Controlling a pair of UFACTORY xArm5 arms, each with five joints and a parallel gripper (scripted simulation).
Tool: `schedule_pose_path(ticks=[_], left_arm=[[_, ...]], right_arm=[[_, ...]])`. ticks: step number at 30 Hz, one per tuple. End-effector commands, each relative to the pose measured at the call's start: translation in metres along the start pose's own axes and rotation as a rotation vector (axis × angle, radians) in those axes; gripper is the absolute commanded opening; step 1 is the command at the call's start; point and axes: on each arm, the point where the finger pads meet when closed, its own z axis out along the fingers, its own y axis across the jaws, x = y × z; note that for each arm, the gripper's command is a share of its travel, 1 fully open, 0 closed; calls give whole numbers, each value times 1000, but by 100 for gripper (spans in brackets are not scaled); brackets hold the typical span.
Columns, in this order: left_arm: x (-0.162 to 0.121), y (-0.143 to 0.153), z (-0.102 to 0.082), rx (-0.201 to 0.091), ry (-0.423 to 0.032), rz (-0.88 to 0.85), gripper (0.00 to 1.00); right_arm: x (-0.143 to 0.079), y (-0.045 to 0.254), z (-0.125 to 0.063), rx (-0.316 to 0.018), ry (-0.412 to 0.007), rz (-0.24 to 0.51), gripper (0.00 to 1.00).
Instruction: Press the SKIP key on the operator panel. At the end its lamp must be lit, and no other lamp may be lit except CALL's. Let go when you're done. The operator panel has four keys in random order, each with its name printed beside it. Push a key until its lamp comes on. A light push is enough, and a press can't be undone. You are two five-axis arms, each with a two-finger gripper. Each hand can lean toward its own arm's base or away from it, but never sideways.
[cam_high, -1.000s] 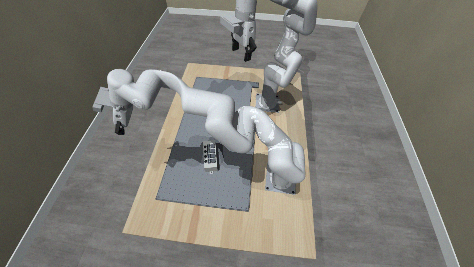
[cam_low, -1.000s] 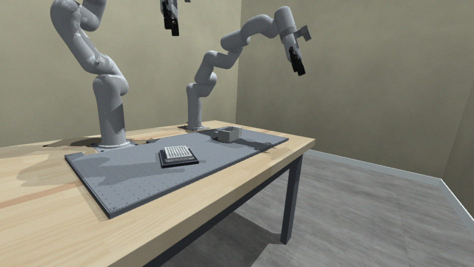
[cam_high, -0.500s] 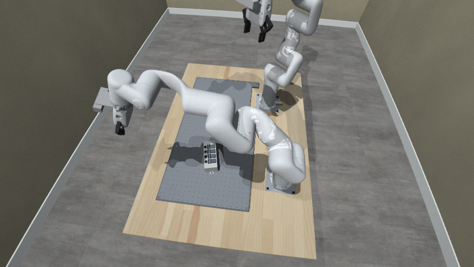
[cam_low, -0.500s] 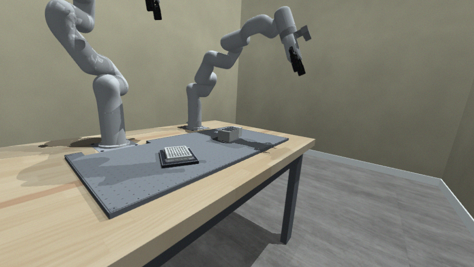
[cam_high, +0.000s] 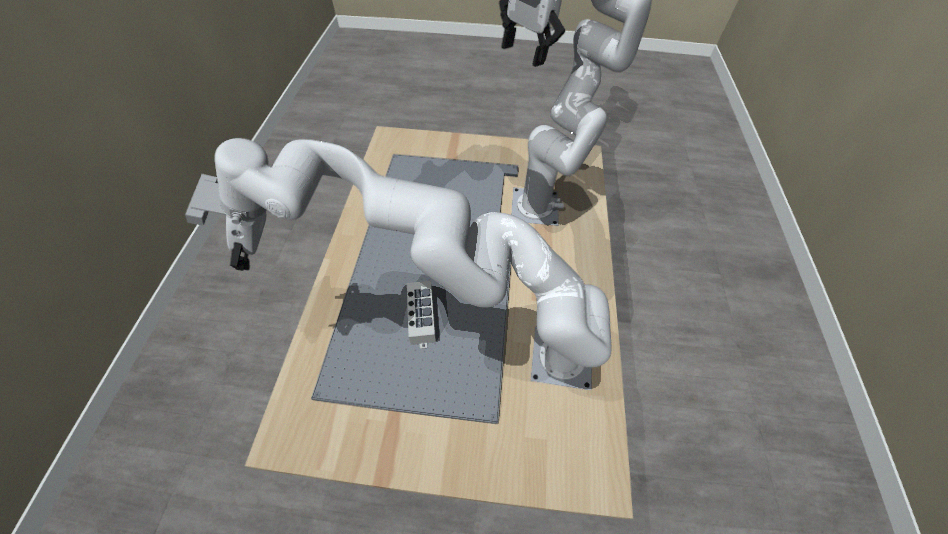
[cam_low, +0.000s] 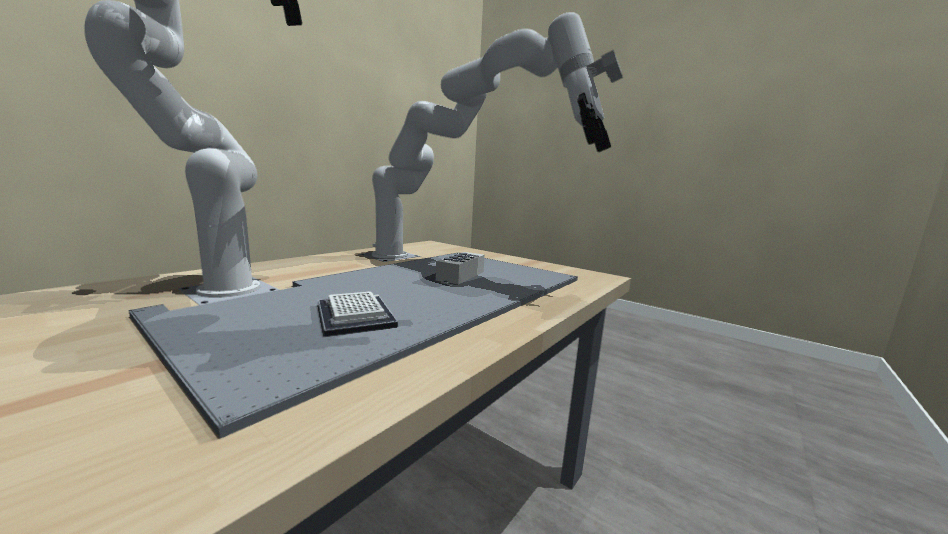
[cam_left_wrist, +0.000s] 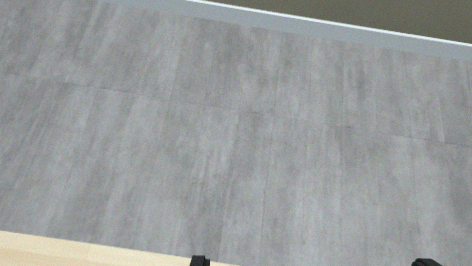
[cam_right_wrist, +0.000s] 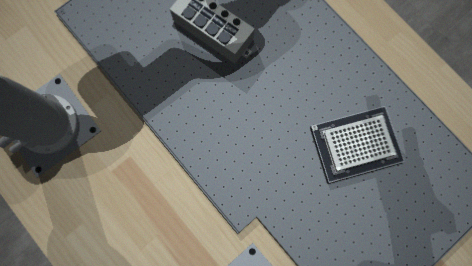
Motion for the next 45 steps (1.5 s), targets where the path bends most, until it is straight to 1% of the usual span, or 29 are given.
schedule_pose_path(ticks=[1, 17, 23, 28, 30, 37, 45], left_arm=[[1, 0, -2, -1, 4, 0, 100], [1, 0, -2, -1, 4, 0, 100], [1, 0, -2, -1, 4, 0, 100], [1, 0, -2, -1, 4, 0, 100], [1, 0, -2, -1, 4, 0, 100], [1, 0, -2, -1, 4, 0, 100], [1, 0, -2, -1, 4, 0, 100]], right_arm=[[-5, 0, -4, 0, 6, -6, 100], [-6, 1, -5, -1, 7, -2, 100], [-6, 4, -5, -5, 7, 21, 100], [-6, 10, -5, -11, 7, 59, 100], [-6, 10, -5, -11, 7, 59, 100], [-8, 23, -5, -25, 7, 144, 100], [-12, 44, -6, -47, 7, 278, 100]])
